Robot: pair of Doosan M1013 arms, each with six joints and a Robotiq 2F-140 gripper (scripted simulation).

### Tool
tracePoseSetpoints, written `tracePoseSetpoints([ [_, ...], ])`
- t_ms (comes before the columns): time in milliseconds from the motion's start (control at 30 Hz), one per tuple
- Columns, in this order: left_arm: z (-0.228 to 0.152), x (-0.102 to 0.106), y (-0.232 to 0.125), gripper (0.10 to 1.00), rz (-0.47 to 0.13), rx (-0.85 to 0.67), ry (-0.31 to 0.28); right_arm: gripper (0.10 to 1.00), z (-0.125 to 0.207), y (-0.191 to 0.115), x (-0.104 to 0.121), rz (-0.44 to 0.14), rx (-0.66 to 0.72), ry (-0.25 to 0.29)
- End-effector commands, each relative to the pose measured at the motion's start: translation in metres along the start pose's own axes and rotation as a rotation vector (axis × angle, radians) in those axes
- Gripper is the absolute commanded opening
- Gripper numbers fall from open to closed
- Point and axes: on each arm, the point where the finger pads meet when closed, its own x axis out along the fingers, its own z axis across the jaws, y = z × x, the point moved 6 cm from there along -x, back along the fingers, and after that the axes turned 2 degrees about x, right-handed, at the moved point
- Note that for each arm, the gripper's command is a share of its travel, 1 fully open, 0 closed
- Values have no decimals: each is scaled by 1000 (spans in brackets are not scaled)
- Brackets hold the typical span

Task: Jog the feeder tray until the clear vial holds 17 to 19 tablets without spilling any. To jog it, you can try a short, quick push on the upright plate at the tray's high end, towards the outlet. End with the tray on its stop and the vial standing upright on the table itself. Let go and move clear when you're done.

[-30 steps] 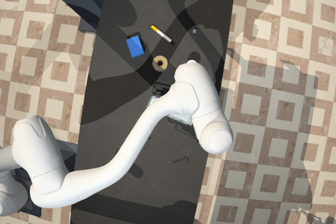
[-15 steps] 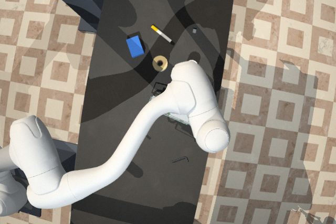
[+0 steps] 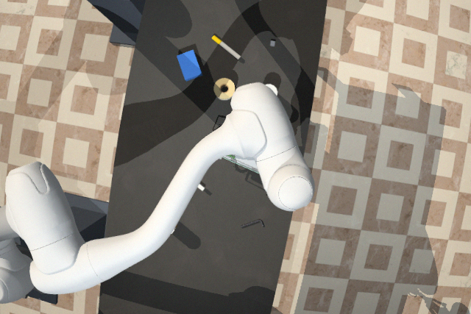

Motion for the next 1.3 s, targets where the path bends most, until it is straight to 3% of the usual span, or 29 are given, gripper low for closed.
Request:
tracePoseSetpoints([
  [0,0,0,0,1000,1,0,0,99,0,-2,-2,1,0,2],
  [567,0,0,0,1000,1,0,0,99,0,-2,-1,1,0,2],
  [733,0,0,0,1000,1,0,0,99,-1,28,-9,1,0,2],
  [1267,0,0,0,1000,1,0,0,99,-1,29,-9,1,0,2],
])
